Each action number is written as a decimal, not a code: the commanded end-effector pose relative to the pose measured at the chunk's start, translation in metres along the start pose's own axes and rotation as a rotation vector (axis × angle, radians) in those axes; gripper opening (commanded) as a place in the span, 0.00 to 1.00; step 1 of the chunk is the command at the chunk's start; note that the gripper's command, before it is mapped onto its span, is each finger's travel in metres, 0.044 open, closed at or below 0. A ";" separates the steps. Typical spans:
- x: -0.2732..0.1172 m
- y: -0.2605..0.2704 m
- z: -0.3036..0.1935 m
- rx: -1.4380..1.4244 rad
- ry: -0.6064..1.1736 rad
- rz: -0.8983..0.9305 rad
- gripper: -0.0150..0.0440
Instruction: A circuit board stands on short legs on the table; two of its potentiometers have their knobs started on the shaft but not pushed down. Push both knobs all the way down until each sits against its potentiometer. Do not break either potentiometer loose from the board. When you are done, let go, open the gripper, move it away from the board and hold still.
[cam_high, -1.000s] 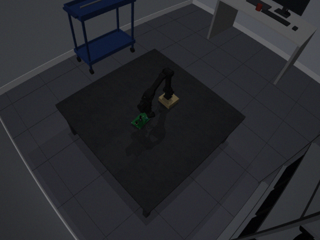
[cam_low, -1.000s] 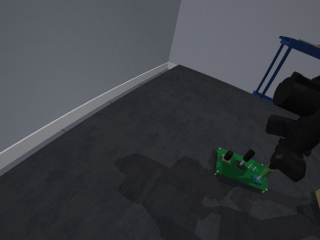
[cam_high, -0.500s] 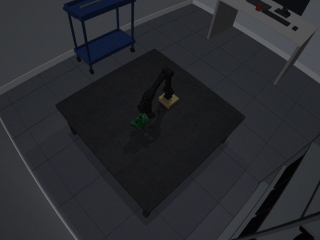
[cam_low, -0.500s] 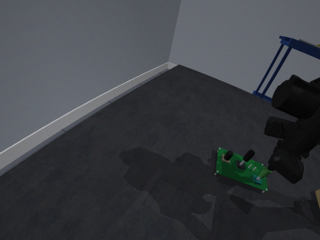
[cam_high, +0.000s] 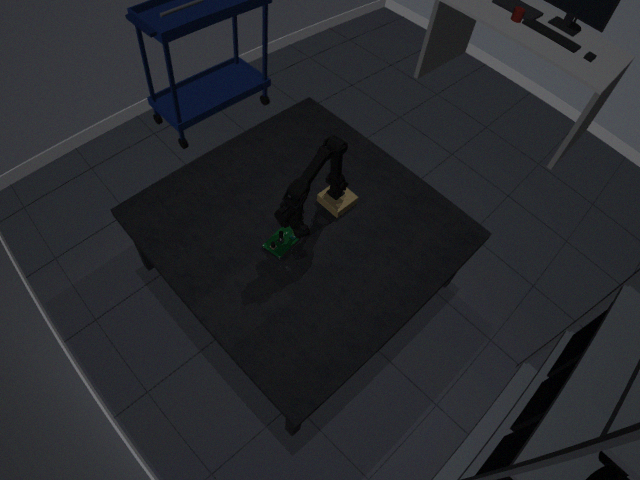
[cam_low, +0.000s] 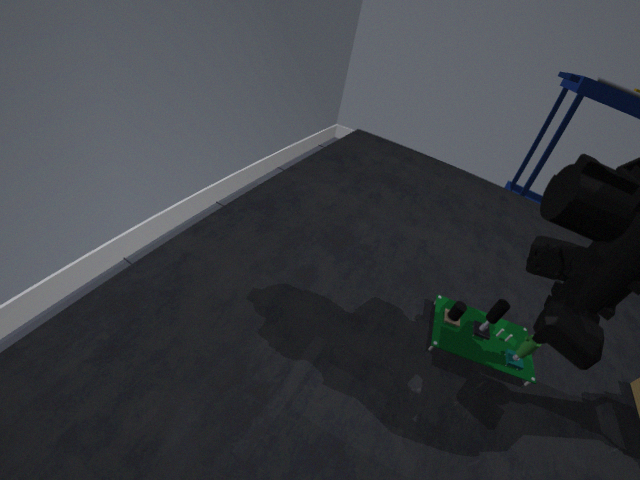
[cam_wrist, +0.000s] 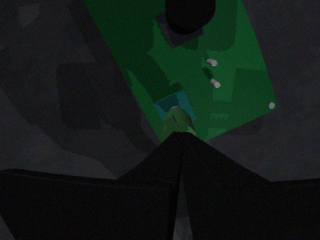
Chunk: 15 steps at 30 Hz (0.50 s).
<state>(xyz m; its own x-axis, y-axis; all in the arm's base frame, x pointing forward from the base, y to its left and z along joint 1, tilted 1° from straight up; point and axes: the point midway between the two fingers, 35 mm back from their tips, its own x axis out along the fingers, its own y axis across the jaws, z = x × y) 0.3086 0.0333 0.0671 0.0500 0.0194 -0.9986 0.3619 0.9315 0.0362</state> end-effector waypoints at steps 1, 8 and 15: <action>0.007 0.001 0.001 0.003 0.007 0.000 0.25; 0.009 0.001 0.001 0.003 0.007 0.000 0.25; 0.009 0.001 0.001 0.003 0.007 0.000 0.25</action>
<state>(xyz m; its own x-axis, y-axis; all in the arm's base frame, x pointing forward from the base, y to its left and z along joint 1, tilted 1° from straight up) 0.3087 0.0334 0.0641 0.0494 0.0194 -0.9986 0.3619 0.9315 0.0359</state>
